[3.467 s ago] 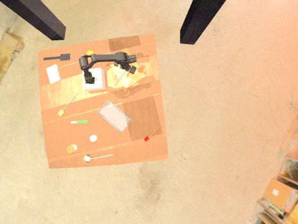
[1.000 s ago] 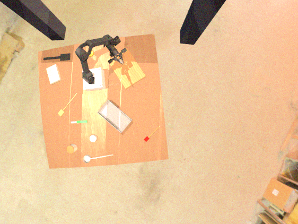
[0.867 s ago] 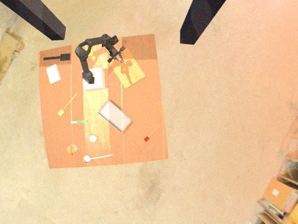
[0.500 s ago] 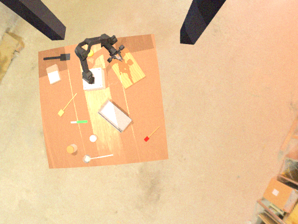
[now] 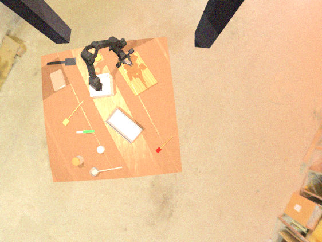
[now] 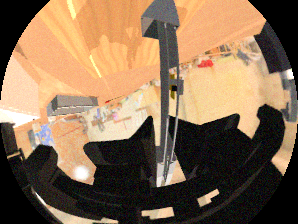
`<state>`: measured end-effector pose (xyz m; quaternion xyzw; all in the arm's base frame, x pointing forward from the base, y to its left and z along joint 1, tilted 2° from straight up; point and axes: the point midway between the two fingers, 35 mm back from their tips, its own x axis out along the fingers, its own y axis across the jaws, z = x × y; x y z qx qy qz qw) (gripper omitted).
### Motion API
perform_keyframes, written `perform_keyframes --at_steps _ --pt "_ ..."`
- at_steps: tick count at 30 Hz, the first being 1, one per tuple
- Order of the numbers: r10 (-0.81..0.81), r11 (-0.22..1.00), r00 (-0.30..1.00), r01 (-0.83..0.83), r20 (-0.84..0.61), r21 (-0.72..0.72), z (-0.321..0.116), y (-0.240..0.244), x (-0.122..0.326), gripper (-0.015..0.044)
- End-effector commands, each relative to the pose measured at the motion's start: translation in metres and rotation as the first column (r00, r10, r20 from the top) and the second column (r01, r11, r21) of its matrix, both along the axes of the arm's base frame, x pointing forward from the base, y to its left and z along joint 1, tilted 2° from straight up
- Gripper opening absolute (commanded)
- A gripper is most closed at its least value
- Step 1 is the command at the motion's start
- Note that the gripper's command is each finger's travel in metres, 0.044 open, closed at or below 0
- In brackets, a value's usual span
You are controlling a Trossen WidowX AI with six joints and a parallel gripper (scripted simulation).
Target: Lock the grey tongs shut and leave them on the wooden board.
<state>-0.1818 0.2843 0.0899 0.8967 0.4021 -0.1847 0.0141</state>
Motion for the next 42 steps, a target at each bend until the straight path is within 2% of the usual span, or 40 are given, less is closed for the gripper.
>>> perform_keyframes --at_steps 1,15,29,42 --pt "0.002 1.0 1.0 -0.002 0.004 0.009 0.001 0.0 0.0 -0.015" --pt "-0.013 1.0 1.0 0.013 -0.002 -0.024 -0.001 0.001 0.003 -0.015" --pt "-0.161 0.898 0.979 0.092 -0.127 -0.431 -0.027 0.008 0.029 -0.015" --pt "-0.218 0.717 0.919 -0.078 -0.329 -0.693 -0.036 0.013 0.031 -0.015"
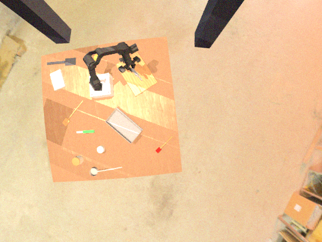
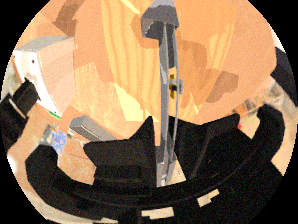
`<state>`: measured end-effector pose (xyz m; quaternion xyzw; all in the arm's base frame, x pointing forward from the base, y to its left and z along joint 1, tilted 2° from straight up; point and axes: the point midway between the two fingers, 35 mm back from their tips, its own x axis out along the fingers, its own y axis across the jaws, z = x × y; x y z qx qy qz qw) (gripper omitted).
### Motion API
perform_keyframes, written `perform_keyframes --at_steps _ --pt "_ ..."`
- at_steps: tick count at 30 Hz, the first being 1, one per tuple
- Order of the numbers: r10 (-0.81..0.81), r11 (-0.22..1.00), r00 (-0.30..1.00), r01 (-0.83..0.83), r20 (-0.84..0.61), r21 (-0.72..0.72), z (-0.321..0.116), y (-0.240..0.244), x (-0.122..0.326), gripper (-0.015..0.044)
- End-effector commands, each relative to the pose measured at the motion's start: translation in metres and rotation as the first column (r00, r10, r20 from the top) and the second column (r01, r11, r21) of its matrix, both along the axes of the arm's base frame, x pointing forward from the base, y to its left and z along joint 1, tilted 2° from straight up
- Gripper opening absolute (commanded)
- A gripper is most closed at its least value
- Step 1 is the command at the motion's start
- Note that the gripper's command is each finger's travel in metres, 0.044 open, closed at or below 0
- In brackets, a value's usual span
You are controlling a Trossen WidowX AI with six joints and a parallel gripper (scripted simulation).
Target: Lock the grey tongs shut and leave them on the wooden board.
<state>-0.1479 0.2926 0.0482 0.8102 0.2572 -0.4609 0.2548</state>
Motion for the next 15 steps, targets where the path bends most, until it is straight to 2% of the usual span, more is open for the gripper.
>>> perform_keyframes --at_steps 1,8,15 --pt "0.014 0.998 0.994 -0.019 -0.104 -0.055 0.006 0.006 -0.003 -0.015" --pt "0.044 0.984 0.955 -0.091 -0.292 -0.151 0.01 0.012 -0.007 -0.015" --pt "0.076 0.969 0.893 -0.171 -0.443 -0.178 0.019 0.018 -0.012 -0.015"
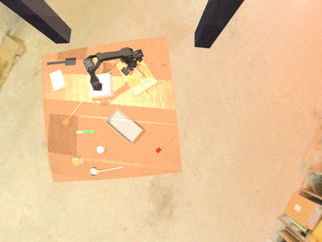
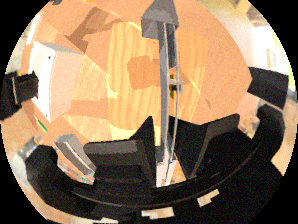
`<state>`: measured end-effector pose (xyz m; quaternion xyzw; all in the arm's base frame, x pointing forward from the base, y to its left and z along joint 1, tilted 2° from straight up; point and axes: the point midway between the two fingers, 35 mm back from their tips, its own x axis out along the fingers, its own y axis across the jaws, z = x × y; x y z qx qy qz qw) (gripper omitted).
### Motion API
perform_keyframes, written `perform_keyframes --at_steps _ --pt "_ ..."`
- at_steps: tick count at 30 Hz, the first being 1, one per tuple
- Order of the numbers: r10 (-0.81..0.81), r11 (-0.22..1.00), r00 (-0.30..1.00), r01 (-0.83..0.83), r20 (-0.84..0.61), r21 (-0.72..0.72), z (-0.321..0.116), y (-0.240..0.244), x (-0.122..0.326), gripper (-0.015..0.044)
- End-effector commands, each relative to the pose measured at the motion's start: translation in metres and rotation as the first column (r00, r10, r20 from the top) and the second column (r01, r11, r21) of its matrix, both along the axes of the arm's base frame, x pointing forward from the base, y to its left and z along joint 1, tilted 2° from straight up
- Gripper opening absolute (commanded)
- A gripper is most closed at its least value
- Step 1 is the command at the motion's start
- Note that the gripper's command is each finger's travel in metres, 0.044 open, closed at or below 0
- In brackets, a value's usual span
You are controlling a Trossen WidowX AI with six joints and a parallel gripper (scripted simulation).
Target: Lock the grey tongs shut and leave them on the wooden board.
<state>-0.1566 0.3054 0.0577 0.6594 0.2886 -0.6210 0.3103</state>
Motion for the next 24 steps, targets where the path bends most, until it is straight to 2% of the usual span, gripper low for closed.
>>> perform_keyframes --at_steps 1,24 --pt "0.022 1.0 0.998 -0.022 -0.063 0.008 0.009 0.005 -0.003 -0.015" --pt "0.022 1.0 0.998 -0.022 -0.063 0.008 -0.015 0.008 -0.004 -0.015"
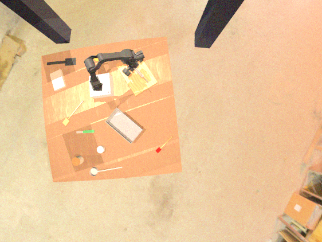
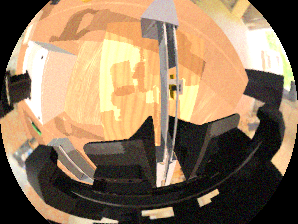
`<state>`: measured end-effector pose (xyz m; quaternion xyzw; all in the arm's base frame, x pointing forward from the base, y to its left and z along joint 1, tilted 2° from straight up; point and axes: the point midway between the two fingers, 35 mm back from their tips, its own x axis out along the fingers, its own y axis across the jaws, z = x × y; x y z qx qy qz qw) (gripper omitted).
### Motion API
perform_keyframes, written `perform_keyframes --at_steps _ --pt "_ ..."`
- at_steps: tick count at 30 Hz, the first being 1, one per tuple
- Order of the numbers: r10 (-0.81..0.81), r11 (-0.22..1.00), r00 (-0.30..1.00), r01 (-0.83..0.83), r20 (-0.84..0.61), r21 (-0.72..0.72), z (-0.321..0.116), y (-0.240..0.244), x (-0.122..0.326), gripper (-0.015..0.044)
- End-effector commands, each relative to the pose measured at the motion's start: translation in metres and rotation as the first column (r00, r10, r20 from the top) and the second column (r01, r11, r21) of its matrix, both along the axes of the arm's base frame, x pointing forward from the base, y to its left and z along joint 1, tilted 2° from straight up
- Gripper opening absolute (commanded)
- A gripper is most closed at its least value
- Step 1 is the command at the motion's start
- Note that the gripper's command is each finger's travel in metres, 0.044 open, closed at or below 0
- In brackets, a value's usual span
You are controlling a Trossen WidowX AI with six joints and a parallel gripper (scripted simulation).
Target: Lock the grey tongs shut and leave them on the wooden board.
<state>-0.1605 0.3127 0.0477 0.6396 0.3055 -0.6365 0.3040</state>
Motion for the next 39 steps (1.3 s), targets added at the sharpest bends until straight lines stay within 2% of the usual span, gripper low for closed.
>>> perform_keyframes --at_steps 1,39 --pt "0.006 1.0 1.0 -0.006 -0.004 0.0 -0.006 0.0 -0.001 -0.015" --pt "0.005 1.0 1.0 -0.005 -0.003 -0.001 -0.065 -0.002 0.001 -0.015"
